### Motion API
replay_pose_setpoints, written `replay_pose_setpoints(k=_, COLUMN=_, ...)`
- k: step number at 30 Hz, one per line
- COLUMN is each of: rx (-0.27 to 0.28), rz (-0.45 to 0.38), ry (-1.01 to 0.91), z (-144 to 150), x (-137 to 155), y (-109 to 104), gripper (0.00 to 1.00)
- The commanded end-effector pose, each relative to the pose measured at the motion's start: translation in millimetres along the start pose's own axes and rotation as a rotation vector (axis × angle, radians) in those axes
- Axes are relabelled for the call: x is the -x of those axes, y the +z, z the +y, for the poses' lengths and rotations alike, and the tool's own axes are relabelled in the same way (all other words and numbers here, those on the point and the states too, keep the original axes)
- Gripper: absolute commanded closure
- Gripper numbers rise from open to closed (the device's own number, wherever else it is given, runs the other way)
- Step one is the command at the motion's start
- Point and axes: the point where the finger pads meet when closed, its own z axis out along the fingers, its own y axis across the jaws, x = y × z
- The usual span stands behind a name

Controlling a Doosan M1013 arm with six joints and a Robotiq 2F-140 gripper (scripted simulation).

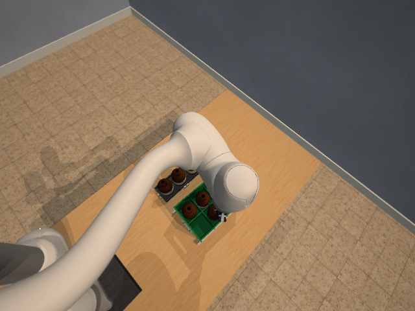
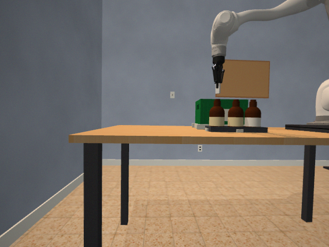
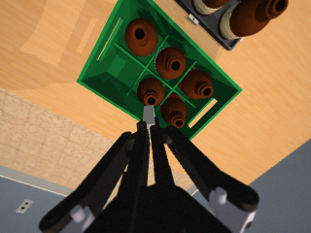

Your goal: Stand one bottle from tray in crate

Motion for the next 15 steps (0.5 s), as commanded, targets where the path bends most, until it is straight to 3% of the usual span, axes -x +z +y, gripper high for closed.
replay_pose_setpoints(k=1, rx=0.000, rz=0.000, ry=0.000, z=0.0, x=0.0, y=-0.1, gripper=1.00)
replay_pose_setpoints(k=6, rx=0.000, rz=0.000, ry=-0.003, z=14.5, x=-11.5, y=0.0, gripper=1.00)
replay_pose_setpoints(k=9, rx=-0.001, rz=-0.001, ry=-0.017, z=65.7, x=-58.5, y=0.4, gripper=1.00)
replay_pose_setpoints(k=15, rx=-0.003, rz=-0.004, ry=-0.046, z=120.2, x=-131.8, y=1.5, gripper=1.00)
